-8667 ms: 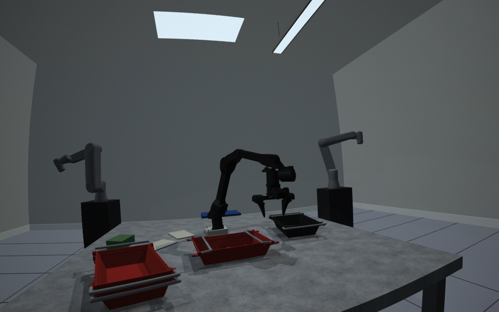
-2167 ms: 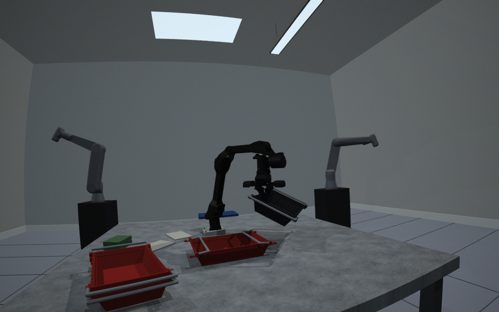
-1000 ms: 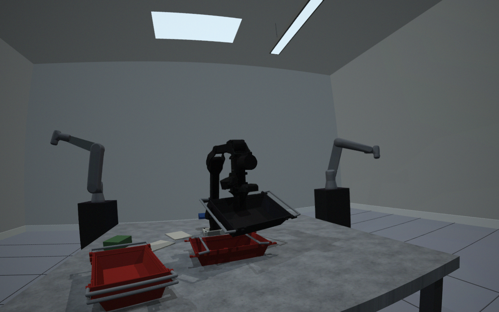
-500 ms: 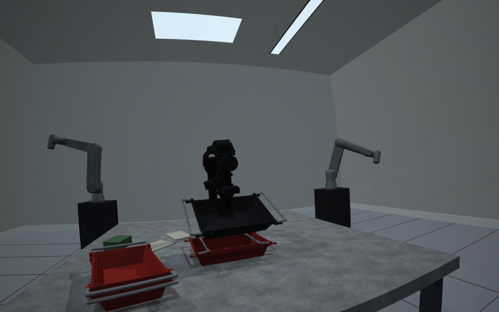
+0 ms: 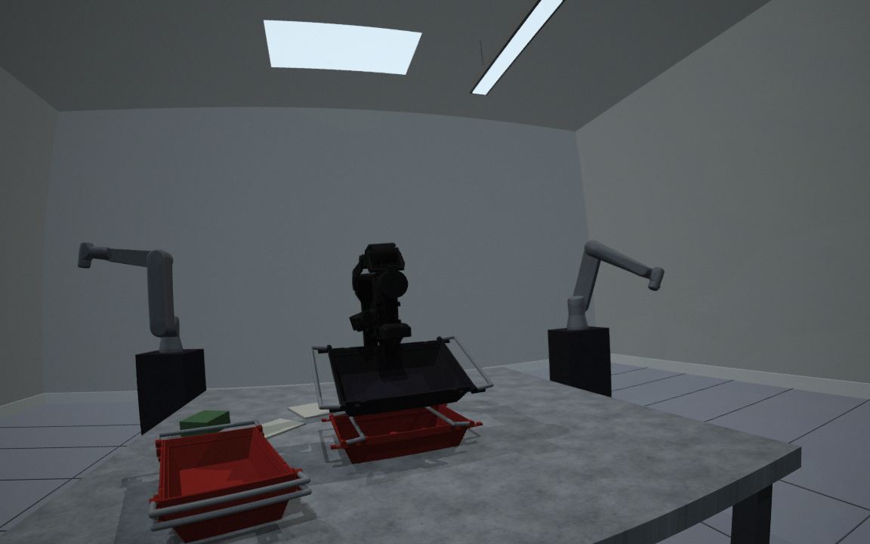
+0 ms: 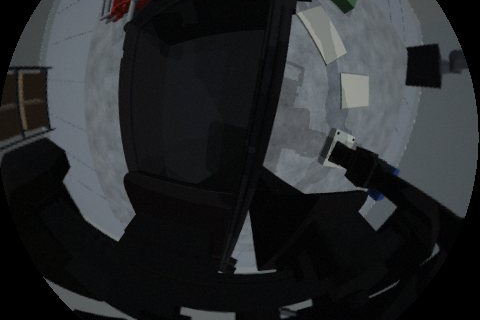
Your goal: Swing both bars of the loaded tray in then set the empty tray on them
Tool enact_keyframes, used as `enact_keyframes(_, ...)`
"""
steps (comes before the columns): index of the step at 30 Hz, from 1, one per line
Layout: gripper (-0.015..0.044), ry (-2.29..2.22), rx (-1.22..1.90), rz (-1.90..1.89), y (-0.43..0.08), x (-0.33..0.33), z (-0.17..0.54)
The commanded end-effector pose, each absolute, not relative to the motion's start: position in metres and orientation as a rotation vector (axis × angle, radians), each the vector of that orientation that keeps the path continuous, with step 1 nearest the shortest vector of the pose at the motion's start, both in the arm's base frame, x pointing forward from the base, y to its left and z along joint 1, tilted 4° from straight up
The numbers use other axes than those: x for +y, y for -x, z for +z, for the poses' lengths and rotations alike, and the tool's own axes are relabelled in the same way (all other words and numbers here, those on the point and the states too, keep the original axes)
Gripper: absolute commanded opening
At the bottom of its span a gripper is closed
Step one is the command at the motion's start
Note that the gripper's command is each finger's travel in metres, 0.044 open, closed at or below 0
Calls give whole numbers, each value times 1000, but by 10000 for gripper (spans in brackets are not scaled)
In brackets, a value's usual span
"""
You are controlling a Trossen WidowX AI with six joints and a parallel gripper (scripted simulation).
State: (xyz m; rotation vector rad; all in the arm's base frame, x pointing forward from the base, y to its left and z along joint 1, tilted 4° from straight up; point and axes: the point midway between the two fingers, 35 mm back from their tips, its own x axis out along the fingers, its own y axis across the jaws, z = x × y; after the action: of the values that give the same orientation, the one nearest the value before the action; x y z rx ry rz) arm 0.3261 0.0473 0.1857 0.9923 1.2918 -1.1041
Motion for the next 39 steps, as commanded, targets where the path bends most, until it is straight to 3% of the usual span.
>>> enact_keyframes(1, 0, -1011, 1269, -1087, -327, 47, 193)
enact_keyframes(39, 0, -1011, 1269, -1087, -328, 47, 187)
